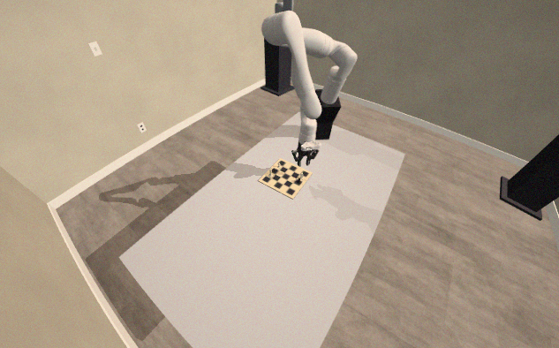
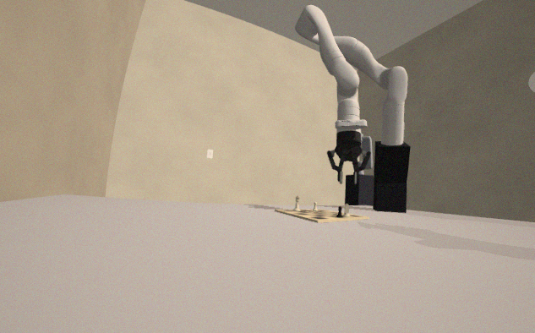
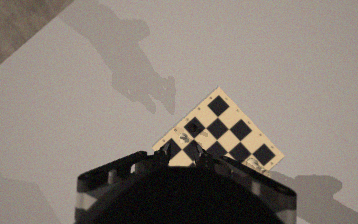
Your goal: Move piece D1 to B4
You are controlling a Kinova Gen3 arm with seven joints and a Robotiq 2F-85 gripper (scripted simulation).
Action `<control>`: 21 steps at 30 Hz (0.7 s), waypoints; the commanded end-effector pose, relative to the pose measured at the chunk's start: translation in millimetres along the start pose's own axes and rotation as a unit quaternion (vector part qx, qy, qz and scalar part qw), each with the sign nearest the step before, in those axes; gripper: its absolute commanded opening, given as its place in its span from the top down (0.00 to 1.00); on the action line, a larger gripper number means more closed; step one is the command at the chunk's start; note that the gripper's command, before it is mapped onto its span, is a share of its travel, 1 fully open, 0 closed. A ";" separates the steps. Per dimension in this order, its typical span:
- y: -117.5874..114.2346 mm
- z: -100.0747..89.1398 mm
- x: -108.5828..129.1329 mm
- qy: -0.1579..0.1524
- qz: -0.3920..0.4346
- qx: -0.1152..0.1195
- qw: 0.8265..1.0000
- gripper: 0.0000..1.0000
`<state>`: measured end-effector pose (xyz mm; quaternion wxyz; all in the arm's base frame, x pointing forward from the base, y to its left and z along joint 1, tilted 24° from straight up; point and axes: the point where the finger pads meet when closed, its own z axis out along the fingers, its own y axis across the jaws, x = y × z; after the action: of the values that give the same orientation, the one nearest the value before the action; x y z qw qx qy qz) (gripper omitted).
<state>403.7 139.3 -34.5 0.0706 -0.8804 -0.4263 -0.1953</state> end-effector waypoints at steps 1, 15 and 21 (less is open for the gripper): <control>0.0 0.8 0.1 0.000 0.000 0.000 1.000 0.61; 0.1 14.4 0.1 0.000 0.000 0.000 1.000 0.61; 0.1 22.2 0.1 0.000 0.000 0.000 1.000 0.61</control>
<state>411.4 143.7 -50.7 0.0684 -0.8802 -0.4262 -0.1975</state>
